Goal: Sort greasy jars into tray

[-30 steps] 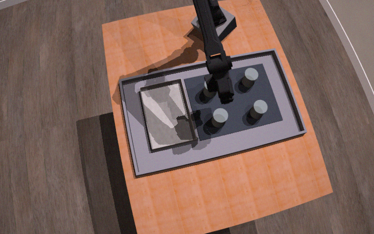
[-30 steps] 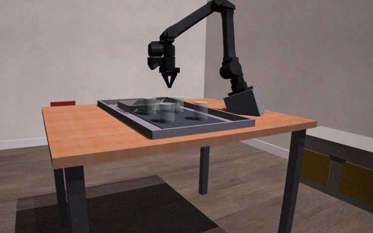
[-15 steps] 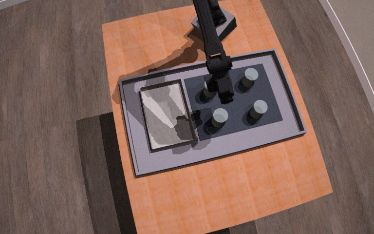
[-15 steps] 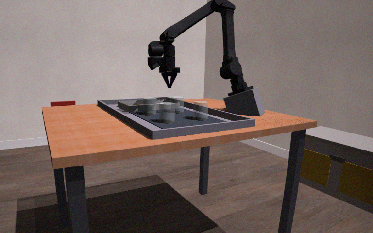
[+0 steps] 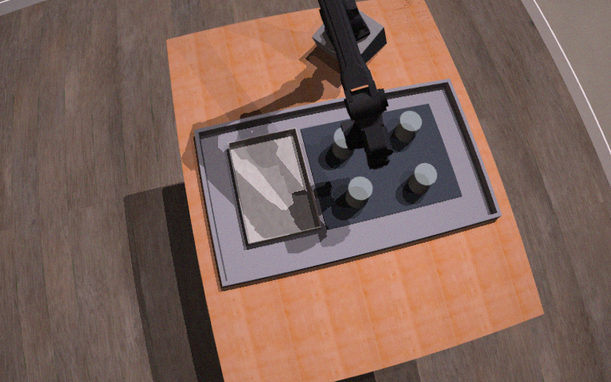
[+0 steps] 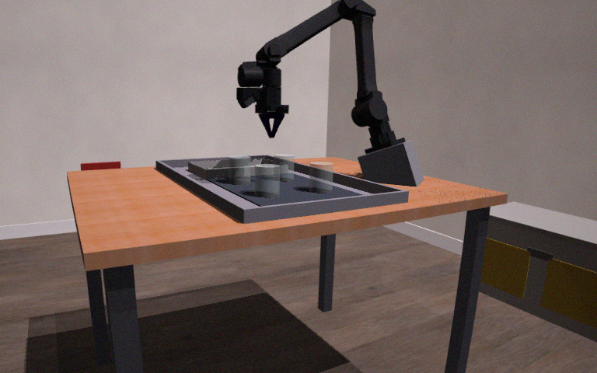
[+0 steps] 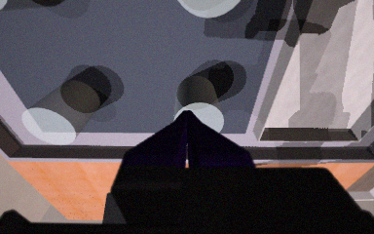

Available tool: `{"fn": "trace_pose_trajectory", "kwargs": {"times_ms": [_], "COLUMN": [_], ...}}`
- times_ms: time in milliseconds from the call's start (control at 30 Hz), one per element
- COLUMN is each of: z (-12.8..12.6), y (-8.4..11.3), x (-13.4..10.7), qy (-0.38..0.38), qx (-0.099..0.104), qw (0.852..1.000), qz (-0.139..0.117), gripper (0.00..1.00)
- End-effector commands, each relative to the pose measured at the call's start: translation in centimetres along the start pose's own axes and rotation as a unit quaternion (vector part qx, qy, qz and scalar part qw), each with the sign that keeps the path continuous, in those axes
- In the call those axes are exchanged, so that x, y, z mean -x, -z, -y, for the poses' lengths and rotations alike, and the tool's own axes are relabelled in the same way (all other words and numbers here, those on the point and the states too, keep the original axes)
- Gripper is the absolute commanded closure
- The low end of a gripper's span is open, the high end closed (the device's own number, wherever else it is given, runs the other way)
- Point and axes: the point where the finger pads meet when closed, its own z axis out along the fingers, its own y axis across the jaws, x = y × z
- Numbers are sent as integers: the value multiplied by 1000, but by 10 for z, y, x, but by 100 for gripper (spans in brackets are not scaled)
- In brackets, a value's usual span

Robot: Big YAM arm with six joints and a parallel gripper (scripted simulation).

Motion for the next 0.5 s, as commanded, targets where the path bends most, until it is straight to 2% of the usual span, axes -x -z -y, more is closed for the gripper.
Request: {"fn": "trace_pose_trajectory", "kwargs": {"times_ms": [0,100,167,467], "z": [-31,-56,-56,-130], "y": [10,10,10,10], "x": [17,16,16,13], "qy": [-7,-7,-7,-7], "qx": [3,3,3,3], "qw": [1000,1000,1000,1000], "qz": [13,13,13,13], "gripper": [100,100,100,100]}}
